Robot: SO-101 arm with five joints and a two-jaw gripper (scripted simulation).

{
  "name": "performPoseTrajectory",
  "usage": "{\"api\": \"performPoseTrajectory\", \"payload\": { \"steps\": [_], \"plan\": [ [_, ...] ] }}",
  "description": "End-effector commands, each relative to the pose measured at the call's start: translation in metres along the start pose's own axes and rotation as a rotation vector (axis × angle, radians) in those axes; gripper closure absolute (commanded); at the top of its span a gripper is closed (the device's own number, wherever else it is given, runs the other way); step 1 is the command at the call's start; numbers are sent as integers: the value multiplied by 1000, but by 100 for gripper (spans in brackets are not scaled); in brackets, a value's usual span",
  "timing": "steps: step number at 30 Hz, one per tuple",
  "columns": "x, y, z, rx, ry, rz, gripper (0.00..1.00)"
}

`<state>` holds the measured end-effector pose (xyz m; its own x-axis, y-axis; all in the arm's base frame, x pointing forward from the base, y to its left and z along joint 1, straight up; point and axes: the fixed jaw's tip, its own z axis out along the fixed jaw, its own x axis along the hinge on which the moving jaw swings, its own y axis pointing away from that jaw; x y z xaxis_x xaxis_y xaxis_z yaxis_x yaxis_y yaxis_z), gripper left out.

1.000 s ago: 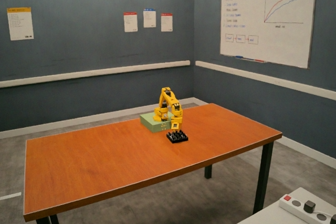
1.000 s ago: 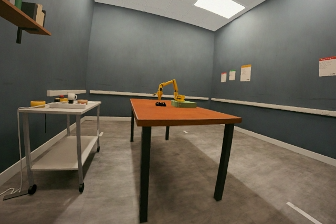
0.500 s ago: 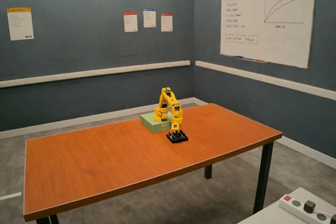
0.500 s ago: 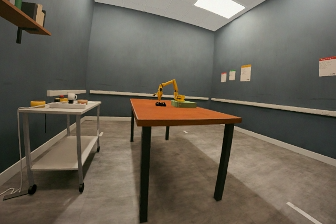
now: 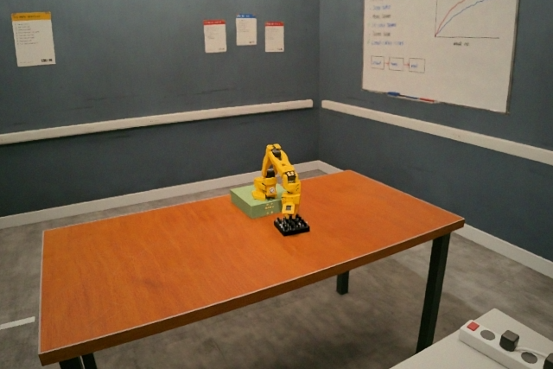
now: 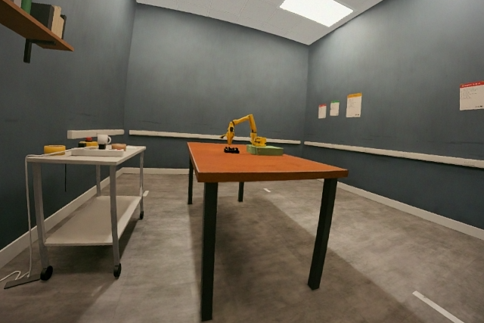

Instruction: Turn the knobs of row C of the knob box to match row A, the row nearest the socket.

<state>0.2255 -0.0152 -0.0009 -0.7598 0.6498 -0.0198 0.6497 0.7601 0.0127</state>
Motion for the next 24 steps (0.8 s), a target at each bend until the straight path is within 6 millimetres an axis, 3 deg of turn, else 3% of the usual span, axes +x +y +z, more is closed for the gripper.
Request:
{"api": "performPoseTrajectory", "payload": {
  "steps": [1, 24],
  "plan": [
    [2, -5, 5, 13, 19, 21, 90],
    [4, -8, 8, 13, 19, 21, 90]
  ]
}}
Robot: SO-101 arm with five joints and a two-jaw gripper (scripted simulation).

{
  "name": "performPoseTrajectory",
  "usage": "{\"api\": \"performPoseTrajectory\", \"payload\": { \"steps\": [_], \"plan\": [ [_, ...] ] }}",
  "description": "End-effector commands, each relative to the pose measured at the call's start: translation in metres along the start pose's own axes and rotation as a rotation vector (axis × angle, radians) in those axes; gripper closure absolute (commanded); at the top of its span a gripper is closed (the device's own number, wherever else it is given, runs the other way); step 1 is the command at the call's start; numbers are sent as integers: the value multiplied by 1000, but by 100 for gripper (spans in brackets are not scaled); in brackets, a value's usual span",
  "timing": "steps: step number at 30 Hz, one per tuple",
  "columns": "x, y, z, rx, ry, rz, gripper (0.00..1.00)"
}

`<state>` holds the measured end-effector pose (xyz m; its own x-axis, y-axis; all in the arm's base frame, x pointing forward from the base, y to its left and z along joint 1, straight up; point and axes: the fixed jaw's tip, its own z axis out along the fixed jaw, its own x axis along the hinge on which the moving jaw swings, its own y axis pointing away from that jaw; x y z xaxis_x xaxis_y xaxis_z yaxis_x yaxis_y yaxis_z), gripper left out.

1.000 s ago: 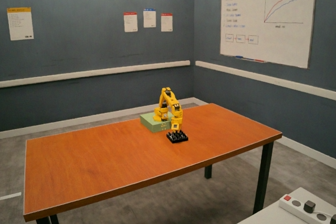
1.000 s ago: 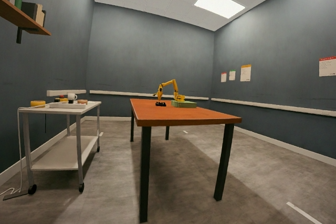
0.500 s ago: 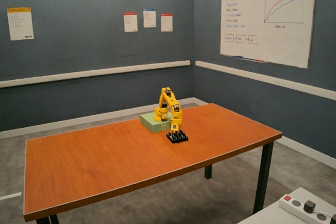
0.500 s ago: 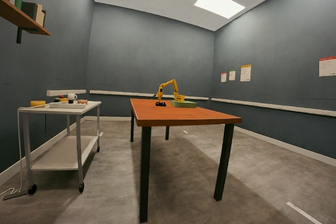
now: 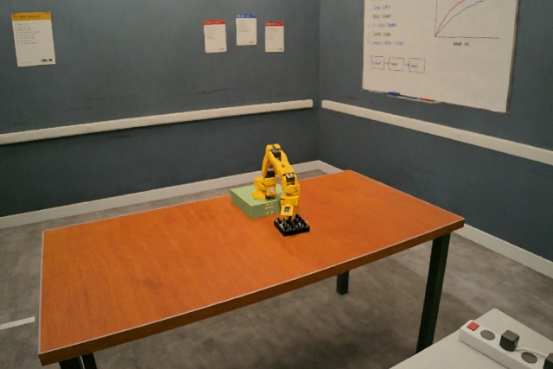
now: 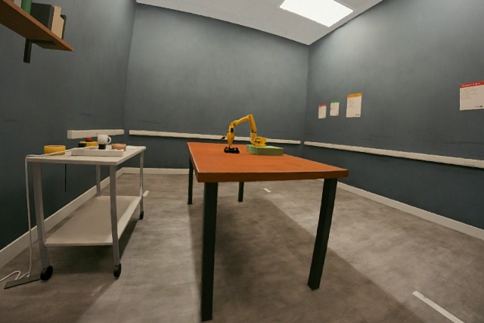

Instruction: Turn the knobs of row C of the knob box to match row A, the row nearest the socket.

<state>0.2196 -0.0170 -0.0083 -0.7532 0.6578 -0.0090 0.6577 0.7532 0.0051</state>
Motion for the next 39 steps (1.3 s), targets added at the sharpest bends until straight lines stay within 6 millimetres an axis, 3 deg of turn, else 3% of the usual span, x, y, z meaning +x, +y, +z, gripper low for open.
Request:
{"api": "performPoseTrajectory", "payload": {
  "steps": [1, 28, 39],
  "plan": [
    [0, -3, 0, 5, 9, 11, 90],
    [-2, -1, -3, 5, 9, 11, 90],
    [-2, -1, 7, 5, 9, 11, 90]
  ]
}}
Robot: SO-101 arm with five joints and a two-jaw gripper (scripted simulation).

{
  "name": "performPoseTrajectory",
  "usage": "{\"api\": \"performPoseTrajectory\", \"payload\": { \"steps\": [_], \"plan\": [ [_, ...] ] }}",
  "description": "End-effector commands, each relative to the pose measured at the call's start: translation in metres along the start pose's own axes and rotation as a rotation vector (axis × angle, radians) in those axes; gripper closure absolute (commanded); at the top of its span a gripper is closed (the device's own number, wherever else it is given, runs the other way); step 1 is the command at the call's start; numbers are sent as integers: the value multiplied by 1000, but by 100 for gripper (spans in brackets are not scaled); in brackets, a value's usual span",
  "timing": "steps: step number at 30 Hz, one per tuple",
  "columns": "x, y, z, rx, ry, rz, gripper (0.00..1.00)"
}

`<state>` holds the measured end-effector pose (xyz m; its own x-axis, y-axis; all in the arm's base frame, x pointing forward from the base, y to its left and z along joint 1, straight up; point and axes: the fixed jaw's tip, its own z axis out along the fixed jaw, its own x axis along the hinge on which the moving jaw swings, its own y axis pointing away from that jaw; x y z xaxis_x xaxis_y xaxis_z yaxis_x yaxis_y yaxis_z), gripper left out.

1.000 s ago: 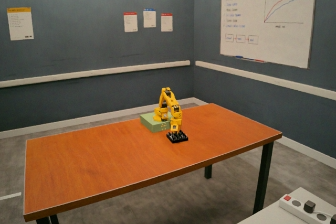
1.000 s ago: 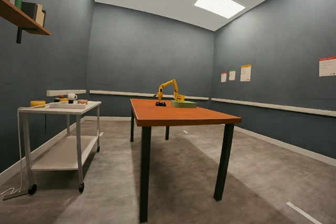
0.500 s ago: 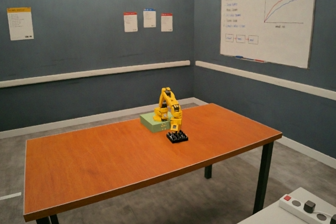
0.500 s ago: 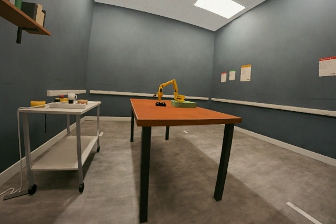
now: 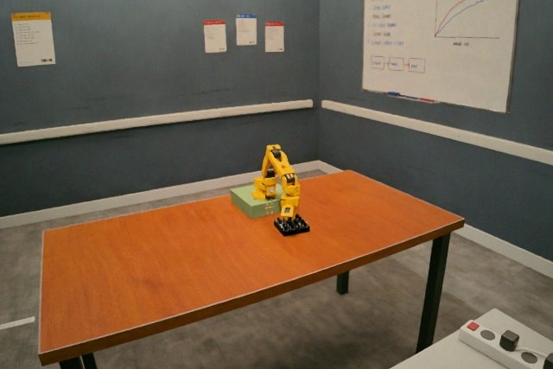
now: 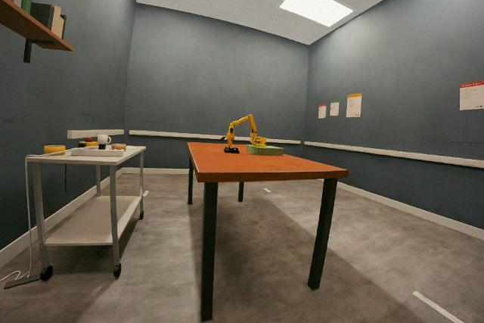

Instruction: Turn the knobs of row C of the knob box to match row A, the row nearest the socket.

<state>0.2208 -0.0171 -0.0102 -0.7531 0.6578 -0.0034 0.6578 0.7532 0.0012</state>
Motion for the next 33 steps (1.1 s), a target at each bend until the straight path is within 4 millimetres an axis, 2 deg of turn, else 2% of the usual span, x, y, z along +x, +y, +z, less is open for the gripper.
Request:
{"api": "performPoseTrajectory", "payload": {
  "steps": [1, 12, 33],
  "plan": [
    [-1, -2, 7, 1, 3, 11, 90],
    [-1, -2, 17, 1, 3, 11, 90],
    [2, -4, 23, 1, 3, 11, 90]
  ]
}}
